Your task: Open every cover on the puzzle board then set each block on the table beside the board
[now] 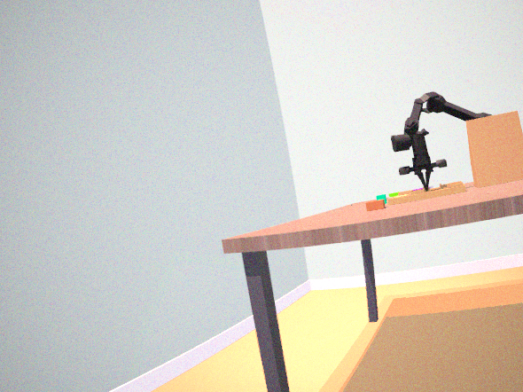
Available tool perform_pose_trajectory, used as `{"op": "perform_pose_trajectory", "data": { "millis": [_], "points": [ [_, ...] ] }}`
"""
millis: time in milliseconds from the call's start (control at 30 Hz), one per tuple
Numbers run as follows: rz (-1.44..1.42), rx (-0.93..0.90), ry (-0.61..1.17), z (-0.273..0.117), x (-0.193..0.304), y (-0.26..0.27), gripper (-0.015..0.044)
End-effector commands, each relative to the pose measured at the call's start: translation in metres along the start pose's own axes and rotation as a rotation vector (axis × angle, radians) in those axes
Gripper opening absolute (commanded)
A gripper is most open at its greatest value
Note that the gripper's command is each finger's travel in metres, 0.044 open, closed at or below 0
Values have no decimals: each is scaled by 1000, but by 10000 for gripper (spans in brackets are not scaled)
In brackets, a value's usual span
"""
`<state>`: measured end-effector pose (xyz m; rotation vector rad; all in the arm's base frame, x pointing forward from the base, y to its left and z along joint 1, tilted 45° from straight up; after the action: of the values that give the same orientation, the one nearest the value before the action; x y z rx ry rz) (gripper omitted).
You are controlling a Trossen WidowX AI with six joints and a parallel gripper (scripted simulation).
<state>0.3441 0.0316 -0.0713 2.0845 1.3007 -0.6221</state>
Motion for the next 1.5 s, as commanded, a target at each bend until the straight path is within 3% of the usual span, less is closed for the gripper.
{"op": "perform_pose_trajectory", "data": {
  "millis": [0, 1467],
  "points": [
    [-6, 1, -6, 2, 2, 2, 0],
    [-4, -1, -6, 2, 9, 51, 0]
  ]
}}
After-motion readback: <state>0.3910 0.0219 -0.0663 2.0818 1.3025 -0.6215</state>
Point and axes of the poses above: the point midway between the two fingers, 35 mm back from their tips, its own z axis out along the fingers, its own y axis across the jaws, x = y × z, the point moved 10 cm from there along -z, back along the fingers, and after that the axes turned 15 degrees about z, right-handed, at the moved point
